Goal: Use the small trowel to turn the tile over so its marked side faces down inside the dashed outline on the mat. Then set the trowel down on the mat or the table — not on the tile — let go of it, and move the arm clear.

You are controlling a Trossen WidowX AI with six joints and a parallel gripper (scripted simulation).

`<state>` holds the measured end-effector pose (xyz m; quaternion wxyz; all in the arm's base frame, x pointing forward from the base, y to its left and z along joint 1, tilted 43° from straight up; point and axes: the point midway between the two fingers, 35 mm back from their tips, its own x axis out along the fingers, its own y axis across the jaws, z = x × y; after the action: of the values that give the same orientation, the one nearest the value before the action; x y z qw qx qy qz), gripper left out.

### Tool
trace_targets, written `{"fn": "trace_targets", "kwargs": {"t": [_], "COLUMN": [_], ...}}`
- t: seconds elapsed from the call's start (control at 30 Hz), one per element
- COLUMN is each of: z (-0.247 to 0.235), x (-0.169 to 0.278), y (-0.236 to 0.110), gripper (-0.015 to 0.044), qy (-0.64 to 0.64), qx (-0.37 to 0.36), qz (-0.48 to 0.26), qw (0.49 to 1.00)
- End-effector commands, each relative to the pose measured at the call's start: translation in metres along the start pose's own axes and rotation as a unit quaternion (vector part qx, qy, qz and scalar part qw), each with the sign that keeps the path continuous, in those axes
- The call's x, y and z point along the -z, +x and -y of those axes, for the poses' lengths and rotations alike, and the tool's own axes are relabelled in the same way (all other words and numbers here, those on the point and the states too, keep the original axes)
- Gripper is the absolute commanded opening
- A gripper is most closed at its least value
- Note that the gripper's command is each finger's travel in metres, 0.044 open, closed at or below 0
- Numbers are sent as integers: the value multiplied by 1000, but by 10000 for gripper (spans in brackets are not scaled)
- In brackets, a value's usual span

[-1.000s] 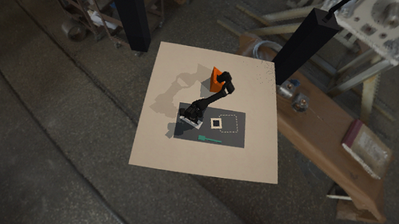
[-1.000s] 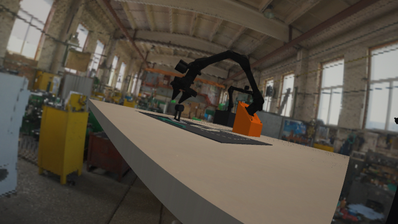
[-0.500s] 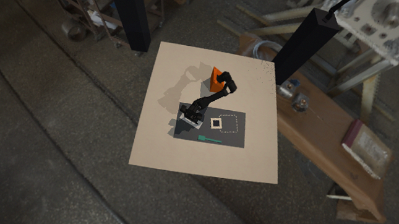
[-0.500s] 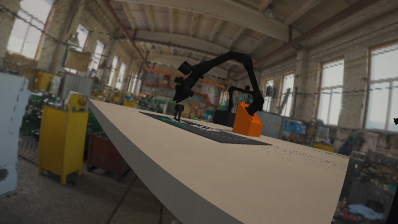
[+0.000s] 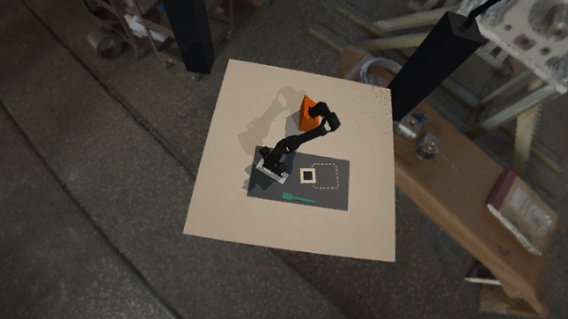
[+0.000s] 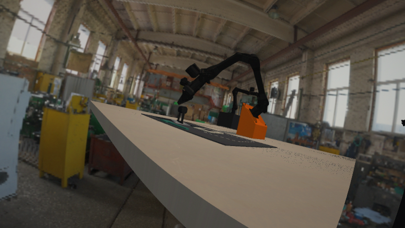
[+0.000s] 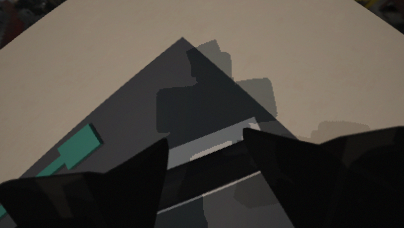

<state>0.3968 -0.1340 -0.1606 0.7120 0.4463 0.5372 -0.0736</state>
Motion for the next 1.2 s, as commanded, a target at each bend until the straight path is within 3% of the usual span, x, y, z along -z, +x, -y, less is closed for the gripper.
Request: {"fn": "trace_targets", "kwargs": {"t": [0.0, 0.27, 0.4, 0.63, 1.17], "z": [1, 3, 17, 13, -6], "x": [-3, 0, -19, -10, 32], "y": [-5, -7, -32, -26, -15], "gripper": [300, 300, 300, 300, 300], "qy": [53, 137, 171, 241, 468], "qx": [1, -2, 9, -11, -91], "qz": [19, 40, 85, 95, 100], "qw": [998, 990, 982, 966, 873]}}
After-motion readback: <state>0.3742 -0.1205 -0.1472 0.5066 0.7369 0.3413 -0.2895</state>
